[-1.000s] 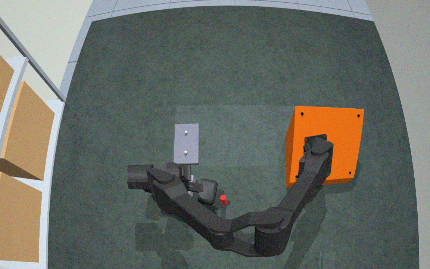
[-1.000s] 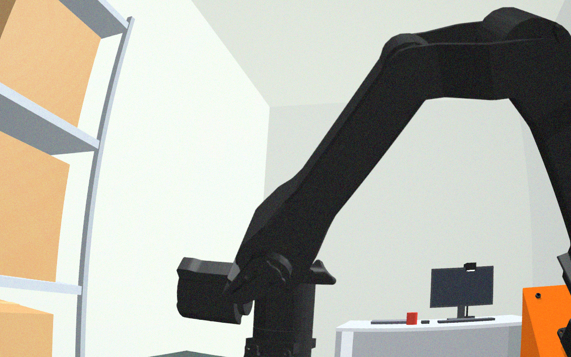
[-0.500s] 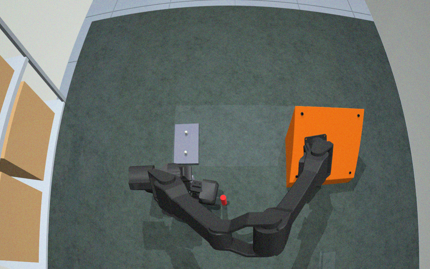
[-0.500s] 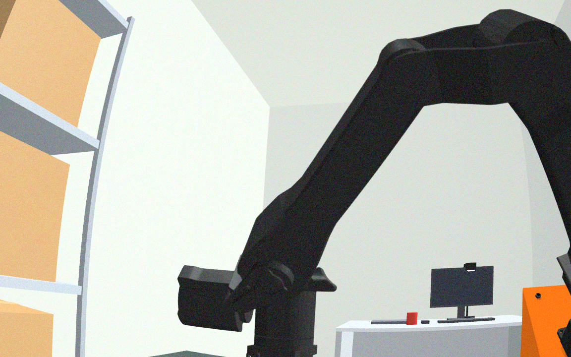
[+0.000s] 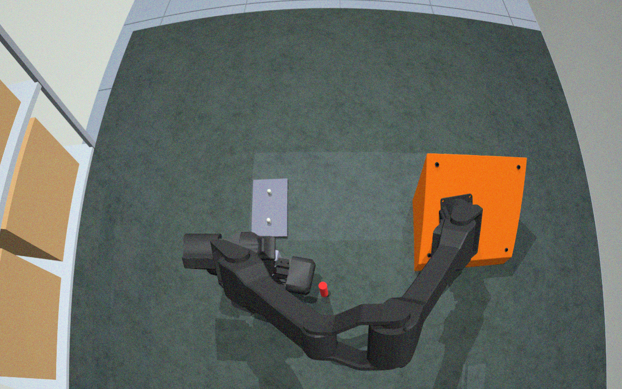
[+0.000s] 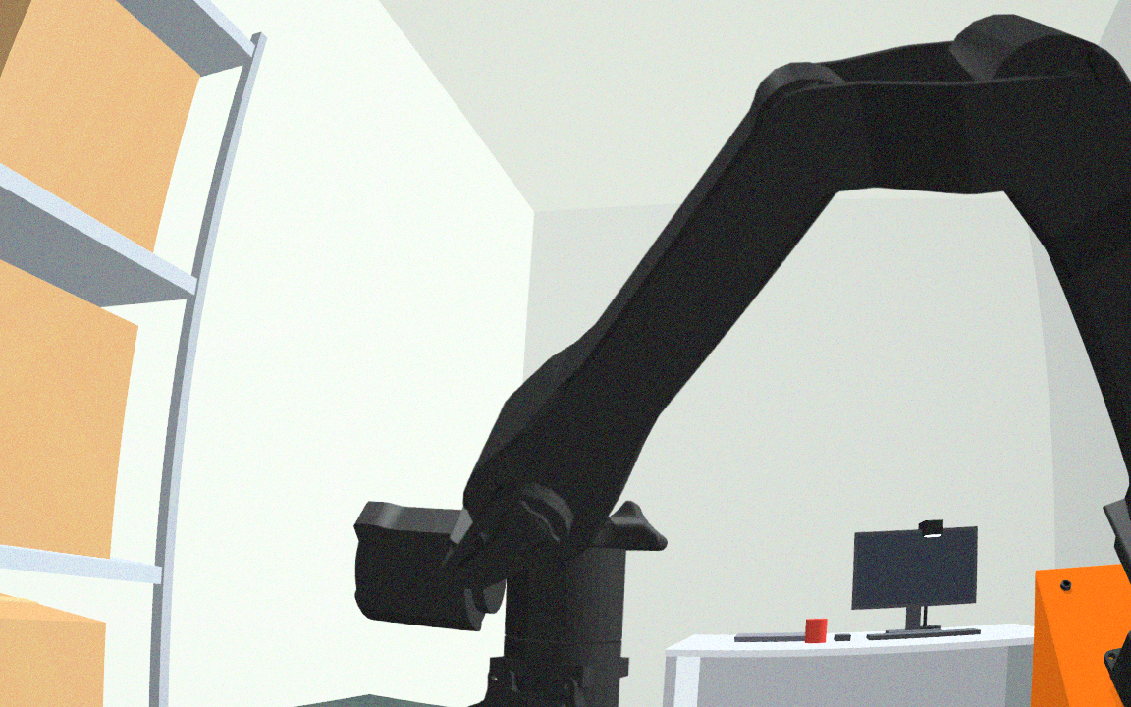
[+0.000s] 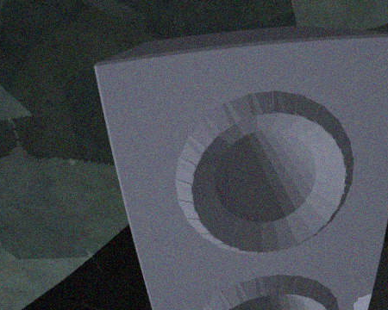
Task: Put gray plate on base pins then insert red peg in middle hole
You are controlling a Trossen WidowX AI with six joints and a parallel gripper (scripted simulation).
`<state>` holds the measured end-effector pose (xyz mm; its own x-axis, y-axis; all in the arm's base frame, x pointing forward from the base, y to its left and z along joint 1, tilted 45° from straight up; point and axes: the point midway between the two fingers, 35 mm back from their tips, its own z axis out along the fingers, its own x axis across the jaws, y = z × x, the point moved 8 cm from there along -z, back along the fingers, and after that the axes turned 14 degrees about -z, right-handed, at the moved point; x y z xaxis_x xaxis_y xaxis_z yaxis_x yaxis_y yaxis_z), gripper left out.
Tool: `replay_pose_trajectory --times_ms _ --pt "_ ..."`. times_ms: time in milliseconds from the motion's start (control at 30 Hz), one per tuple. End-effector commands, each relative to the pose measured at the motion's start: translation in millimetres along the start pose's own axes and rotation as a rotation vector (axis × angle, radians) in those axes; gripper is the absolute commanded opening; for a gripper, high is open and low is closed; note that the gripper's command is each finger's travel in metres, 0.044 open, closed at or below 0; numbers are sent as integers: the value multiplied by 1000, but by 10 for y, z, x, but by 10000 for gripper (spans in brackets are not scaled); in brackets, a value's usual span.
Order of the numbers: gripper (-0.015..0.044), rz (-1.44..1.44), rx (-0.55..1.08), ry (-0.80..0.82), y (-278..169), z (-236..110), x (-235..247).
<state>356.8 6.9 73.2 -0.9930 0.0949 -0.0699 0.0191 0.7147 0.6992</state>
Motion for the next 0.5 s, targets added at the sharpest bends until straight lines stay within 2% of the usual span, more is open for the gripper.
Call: replay_pose_trajectory --times_ms 0,467 --pt "0 -12 0 -5 12 -143 -15" --pt "0 -20 5 -5 11 -551 3"
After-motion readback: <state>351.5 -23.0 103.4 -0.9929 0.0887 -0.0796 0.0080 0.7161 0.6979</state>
